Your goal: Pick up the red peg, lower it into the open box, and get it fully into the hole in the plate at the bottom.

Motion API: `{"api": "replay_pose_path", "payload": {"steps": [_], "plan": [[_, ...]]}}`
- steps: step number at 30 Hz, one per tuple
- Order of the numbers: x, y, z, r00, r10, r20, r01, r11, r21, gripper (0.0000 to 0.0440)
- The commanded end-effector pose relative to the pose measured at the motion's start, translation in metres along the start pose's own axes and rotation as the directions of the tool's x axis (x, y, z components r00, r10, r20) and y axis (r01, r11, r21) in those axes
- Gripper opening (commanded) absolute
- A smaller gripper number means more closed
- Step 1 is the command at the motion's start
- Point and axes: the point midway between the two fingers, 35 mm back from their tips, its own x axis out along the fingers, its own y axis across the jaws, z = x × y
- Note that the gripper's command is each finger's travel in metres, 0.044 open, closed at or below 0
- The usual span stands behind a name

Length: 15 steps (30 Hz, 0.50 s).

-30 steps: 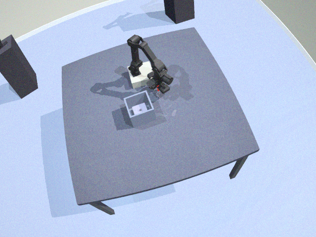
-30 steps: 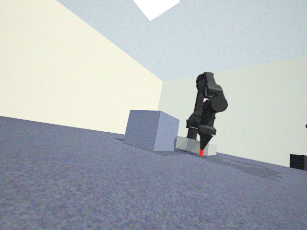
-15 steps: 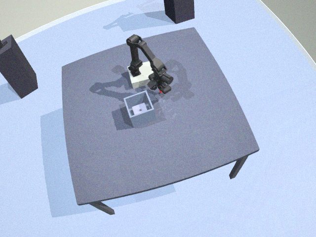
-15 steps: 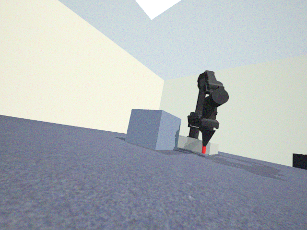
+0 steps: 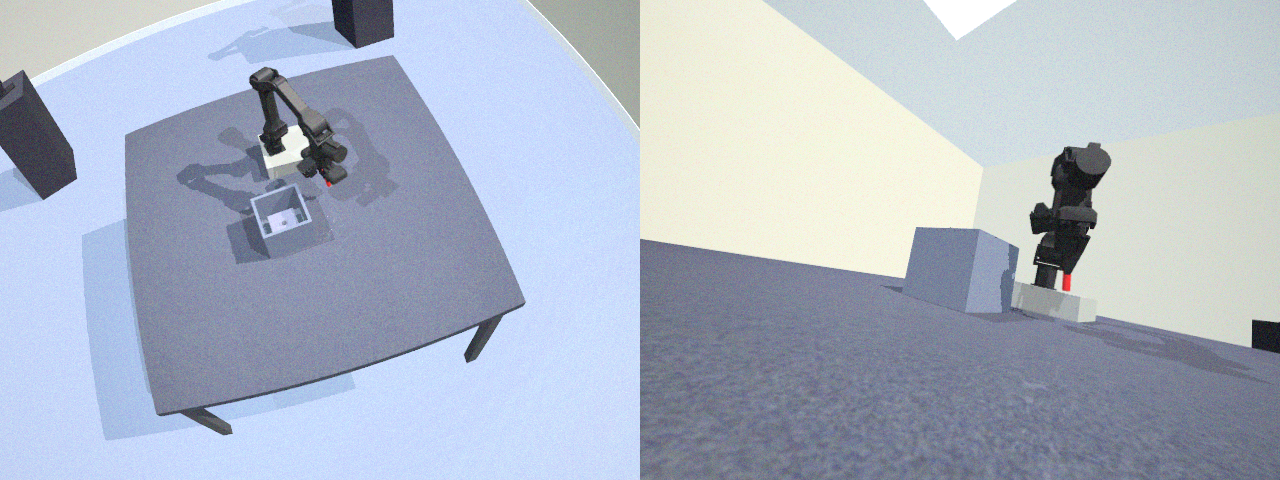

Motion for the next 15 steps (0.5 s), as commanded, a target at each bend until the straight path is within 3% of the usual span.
{"api": "replay_pose_path", "payload": {"steps": [1, 15], "plan": [[-0.015, 0.008, 0.006, 0.999, 0.033, 0.007, -0.033, 0.999, -0.01, 0.0], [-0.07, 0.026, 0.05, 0.994, 0.076, 0.076, -0.075, 0.997, -0.017, 0.0]]}}
